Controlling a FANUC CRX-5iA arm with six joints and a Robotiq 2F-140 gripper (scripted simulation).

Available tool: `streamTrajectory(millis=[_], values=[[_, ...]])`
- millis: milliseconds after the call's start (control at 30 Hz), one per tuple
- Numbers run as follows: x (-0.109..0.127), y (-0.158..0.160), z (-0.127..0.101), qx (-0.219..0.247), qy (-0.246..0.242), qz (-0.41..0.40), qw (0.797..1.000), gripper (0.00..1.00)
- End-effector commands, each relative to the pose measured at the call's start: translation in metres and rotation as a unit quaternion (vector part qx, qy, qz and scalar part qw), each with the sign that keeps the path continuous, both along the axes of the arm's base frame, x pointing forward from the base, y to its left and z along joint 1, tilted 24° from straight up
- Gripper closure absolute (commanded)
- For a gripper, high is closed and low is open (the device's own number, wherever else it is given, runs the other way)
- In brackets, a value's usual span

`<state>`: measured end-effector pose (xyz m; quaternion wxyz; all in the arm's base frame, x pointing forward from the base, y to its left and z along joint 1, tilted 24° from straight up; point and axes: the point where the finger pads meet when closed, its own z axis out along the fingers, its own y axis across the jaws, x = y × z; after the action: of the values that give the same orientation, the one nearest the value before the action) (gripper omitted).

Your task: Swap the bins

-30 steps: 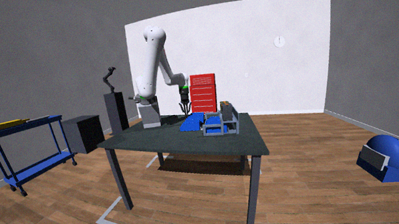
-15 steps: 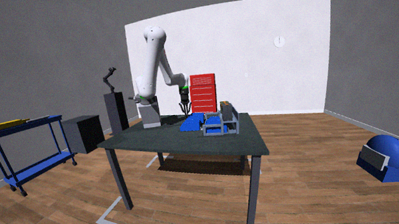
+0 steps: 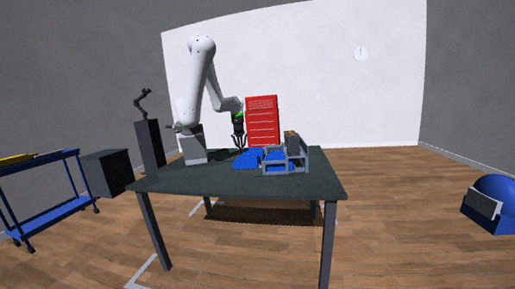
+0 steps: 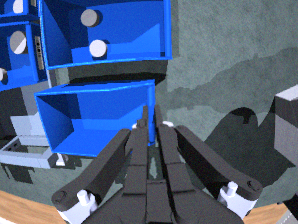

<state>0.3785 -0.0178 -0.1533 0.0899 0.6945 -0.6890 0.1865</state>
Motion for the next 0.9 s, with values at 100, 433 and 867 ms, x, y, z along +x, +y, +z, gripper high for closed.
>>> streamTrajectory(millis=[100,433,867], values=[[0.0015,-0.0023,-0.0060,0.000,-0.001,0.000,1.000,0.90],[0.0023,-0.0046,-0.0115,0.000,-0.001,0.000,1.000,0.90],[0.0025,-0.0051,-0.0129,0.000,-0.001,0.000,1.000,0.90]])
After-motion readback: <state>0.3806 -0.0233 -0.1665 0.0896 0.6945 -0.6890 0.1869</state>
